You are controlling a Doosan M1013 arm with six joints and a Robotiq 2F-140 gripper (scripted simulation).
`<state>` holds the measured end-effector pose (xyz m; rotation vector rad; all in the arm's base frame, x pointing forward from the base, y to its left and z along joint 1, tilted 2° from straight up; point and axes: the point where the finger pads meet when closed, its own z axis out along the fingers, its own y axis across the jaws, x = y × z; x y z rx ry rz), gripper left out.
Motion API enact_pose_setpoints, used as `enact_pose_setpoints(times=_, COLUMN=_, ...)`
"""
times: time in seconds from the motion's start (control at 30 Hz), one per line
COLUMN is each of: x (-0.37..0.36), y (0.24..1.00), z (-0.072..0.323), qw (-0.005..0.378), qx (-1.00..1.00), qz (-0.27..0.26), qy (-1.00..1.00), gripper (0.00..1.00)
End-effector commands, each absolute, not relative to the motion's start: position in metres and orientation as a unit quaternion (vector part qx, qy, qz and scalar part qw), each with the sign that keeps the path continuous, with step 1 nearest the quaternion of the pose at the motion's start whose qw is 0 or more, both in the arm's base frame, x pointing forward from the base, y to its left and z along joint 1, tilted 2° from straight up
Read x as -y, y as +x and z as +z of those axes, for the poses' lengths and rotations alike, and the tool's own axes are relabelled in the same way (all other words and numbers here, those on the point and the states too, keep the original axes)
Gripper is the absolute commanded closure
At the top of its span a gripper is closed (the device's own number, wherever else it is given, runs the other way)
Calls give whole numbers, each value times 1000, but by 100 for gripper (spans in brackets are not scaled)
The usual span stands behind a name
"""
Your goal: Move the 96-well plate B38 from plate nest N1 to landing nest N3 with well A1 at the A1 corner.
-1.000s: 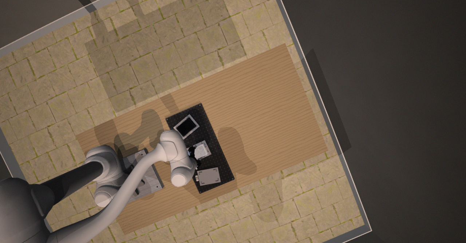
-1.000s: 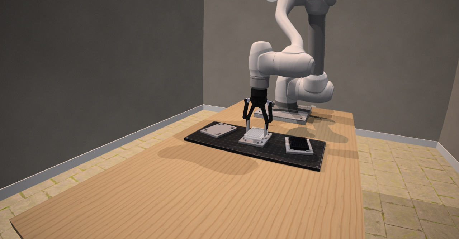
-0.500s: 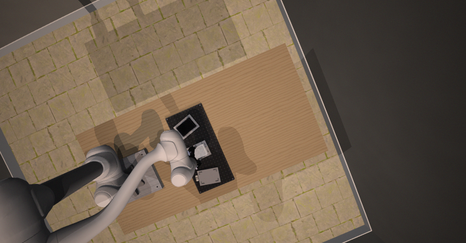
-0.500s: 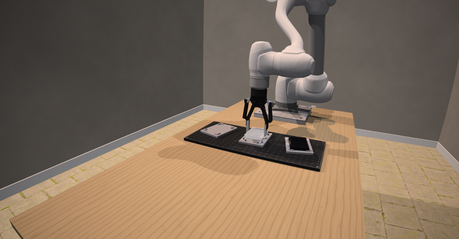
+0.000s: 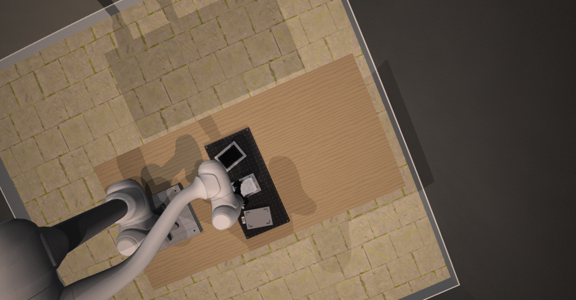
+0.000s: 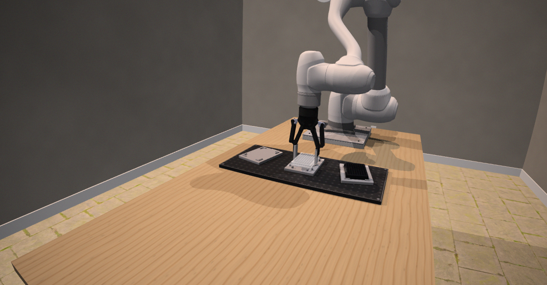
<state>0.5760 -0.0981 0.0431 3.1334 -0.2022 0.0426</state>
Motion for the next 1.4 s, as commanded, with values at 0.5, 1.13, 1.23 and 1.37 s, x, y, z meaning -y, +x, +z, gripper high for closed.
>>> enact_pose_setpoints(times=0.5, x=98, y=576, z=37, qw=1, qx=64, qz=14, qy=998, gripper=100)
enact_pose_setpoints(times=1.13, x=98, y=576, z=37, qw=1, qx=64, qz=14, qy=998, gripper=100)
enact_pose_setpoints(times=1.23, x=98, y=576, z=37, qw=1, qx=64, qz=14, qy=998, gripper=100)
enact_pose_setpoints(times=1.37, x=98, y=576, z=37, qw=1, qx=64, qz=14, qy=998, gripper=100)
